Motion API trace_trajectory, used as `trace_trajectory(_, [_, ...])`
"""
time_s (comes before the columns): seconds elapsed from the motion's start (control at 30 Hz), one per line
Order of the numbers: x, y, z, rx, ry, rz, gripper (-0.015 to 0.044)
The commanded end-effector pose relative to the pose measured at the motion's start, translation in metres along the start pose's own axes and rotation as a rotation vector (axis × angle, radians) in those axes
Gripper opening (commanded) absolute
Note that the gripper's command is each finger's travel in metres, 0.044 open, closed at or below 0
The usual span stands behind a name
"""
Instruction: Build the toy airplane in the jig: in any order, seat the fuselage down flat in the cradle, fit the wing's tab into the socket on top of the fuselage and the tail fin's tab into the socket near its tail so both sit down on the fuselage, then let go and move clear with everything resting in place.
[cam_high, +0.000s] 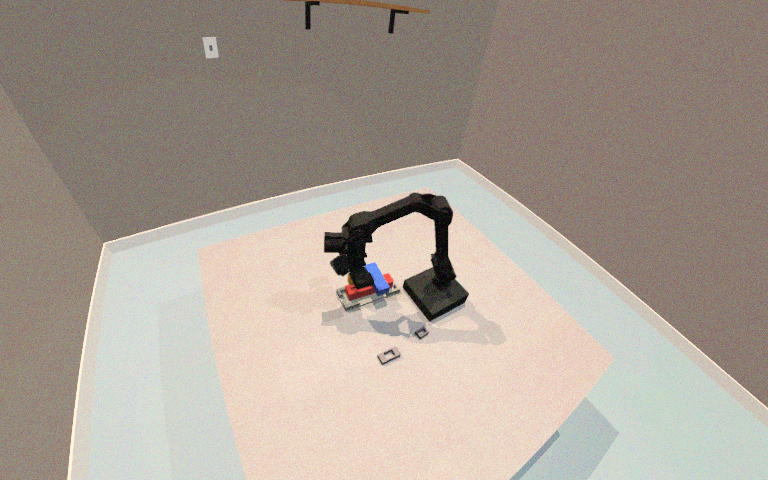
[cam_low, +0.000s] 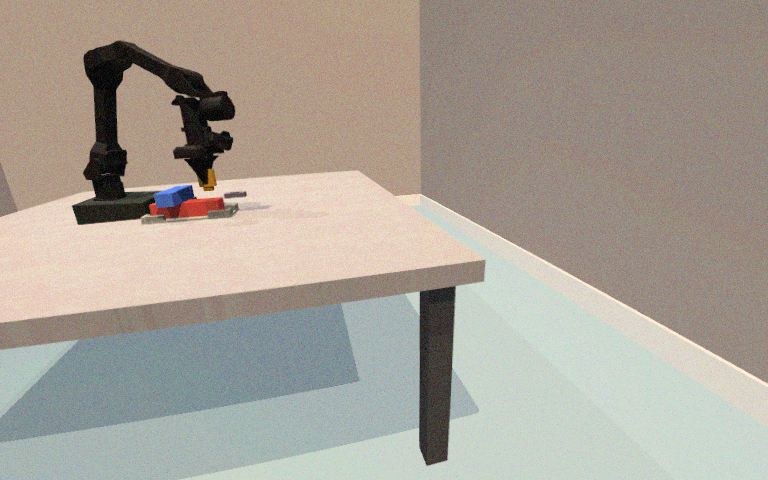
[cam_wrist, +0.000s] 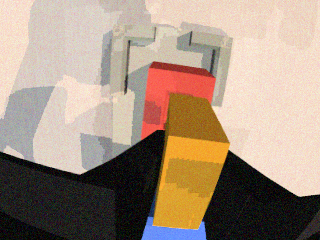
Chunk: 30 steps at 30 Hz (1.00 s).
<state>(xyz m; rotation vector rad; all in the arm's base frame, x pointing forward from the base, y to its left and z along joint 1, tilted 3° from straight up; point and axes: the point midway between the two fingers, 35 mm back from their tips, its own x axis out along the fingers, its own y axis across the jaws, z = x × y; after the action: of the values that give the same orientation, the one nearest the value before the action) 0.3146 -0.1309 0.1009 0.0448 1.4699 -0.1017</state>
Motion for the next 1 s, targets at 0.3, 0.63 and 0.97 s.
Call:
trace_trajectory(0.3, [0.025,0.002,-0.002,-0.003,0.012,0.010,0.0065])
trace_trajectory(0.63, [0.030,0.002,-0.002,-0.003,0.012,0.010,0.0065])
trace_trajectory(0.97, [0.028,0.001,-0.002,0.000,0.008,0.003,0.0031])
